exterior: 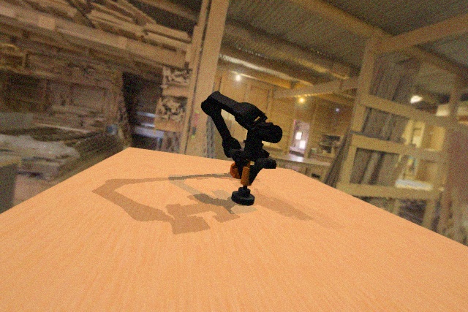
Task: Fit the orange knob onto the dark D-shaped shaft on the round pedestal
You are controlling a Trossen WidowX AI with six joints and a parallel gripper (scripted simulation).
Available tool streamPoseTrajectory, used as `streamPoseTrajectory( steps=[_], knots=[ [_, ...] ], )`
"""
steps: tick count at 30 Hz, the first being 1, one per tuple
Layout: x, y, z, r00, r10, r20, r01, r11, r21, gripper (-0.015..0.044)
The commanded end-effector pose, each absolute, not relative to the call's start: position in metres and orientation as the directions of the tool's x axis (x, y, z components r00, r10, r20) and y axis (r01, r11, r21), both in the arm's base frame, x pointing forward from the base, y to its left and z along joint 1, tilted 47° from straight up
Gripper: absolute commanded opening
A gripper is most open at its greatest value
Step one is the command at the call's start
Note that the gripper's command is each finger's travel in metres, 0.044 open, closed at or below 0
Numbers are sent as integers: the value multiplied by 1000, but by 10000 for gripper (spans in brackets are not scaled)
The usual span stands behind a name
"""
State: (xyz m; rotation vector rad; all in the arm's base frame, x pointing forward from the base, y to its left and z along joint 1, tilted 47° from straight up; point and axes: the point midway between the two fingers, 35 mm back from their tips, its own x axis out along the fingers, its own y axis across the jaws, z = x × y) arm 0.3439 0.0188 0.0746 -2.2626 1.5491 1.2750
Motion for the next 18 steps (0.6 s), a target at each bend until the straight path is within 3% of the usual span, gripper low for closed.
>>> streamPoseTrajectory(
  steps=[1,10,18],
  knots=[
    [344,18,76,128,-717,-686,-916,-351,196,0],
    [344,18,76,128,-717,-686,-974,40,-223,0],
    [344,21,76,128,-717,-686,-740,391,-547,0]
  ],
)
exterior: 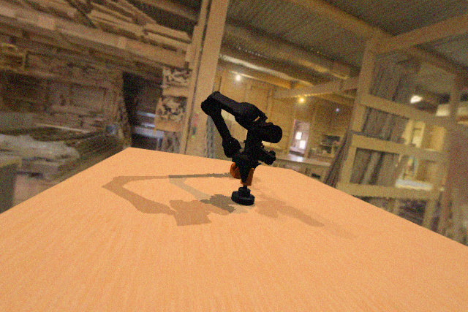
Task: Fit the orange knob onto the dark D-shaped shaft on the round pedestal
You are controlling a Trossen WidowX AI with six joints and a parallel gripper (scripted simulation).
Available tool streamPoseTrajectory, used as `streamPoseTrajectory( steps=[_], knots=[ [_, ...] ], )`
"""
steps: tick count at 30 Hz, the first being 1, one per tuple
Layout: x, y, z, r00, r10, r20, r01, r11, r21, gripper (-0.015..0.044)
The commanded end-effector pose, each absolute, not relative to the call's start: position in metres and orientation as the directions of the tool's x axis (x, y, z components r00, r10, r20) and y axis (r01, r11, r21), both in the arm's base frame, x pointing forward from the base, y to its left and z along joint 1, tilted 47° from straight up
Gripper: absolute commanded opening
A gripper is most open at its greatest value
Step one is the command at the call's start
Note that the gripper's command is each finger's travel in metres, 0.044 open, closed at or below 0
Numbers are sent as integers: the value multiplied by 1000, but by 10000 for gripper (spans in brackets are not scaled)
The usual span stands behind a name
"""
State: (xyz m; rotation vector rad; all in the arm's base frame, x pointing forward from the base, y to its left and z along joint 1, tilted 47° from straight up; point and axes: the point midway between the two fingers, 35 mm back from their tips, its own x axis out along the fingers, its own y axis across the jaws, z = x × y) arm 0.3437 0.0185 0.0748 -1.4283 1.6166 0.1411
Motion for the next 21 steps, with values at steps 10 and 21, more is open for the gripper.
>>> streamPoseTrajectory(
  steps=[10,21],
  knots=[
    [342,20,75,128,-717,-686,-148,670,-728,0],
    [344,19,75,128,-717,-686,-46,686,-726,0]
  ],
)
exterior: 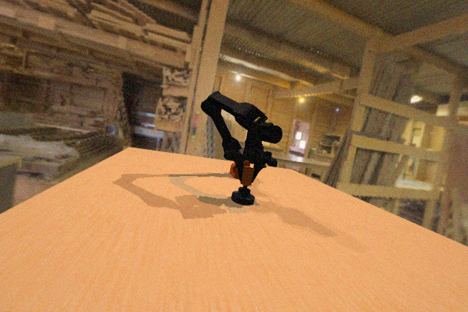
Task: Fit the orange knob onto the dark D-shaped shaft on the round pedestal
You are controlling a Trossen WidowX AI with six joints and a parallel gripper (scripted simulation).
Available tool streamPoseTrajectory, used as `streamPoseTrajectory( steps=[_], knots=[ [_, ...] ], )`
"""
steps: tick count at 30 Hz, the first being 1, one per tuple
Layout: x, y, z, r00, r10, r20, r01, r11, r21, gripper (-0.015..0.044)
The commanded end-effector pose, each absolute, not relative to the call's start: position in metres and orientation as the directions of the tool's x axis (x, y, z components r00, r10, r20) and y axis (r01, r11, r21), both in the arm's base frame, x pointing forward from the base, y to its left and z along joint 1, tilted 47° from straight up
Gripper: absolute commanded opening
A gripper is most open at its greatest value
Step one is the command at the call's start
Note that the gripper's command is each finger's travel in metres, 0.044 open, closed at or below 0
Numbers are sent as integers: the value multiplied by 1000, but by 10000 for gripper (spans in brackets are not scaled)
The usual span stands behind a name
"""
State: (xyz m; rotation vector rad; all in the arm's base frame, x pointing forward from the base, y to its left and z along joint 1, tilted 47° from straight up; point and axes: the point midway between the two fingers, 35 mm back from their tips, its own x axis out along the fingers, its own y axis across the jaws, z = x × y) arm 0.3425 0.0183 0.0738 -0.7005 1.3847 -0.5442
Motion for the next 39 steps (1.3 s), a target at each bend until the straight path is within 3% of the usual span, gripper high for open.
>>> streamPoseTrajectory(
  steps=[1,20,27,39],
  knots=[
    [344,19,75,128,-717,-686,-46,686,-726,0],
    [341,21,76,127,-717,-686,-46,686,-726,0],
    [342,21,75,128,-717,-686,151,697,-701,0],
    [343,18,72,128,-717,-686,161,697,-699,0]
  ],
)
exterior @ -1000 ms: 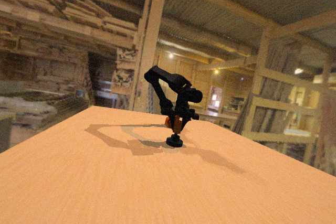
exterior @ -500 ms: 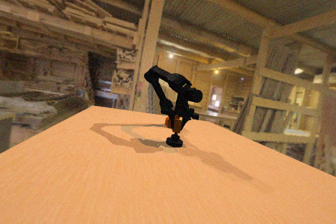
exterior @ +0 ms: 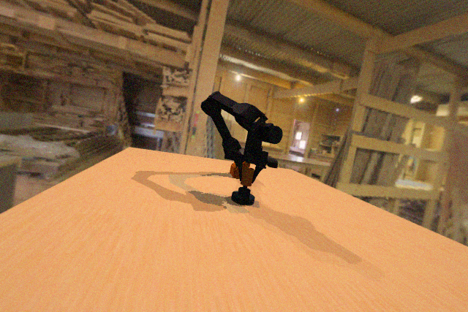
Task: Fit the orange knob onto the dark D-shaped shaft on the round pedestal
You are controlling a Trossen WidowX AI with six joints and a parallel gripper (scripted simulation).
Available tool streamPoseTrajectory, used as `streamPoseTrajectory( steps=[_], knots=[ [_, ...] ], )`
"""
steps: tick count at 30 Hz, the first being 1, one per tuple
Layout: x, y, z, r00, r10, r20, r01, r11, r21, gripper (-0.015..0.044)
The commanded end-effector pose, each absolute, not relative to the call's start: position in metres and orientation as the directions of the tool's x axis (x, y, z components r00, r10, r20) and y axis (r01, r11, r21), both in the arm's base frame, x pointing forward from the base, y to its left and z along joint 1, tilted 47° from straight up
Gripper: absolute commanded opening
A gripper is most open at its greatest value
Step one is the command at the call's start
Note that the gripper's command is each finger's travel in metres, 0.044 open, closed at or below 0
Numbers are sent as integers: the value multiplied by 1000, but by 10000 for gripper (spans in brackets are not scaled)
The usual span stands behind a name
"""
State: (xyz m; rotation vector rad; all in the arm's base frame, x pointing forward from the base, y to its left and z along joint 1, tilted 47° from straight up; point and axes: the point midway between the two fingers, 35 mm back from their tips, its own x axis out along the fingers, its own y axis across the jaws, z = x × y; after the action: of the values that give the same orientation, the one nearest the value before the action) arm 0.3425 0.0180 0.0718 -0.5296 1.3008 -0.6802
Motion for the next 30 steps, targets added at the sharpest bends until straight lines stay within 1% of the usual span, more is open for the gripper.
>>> streamPoseTrajectory(
  steps=[1,6,11,30],
  knots=[
    [343,17,72,128,-717,-686,161,697,-699,0],
    [343,17,72,128,-717,-686,161,697,-699,0],
    [343,16,71,128,-717,-686,120,697,-707,0],
    [345,6,62,121,-715,-688,140,699,-701,0]
  ],
)
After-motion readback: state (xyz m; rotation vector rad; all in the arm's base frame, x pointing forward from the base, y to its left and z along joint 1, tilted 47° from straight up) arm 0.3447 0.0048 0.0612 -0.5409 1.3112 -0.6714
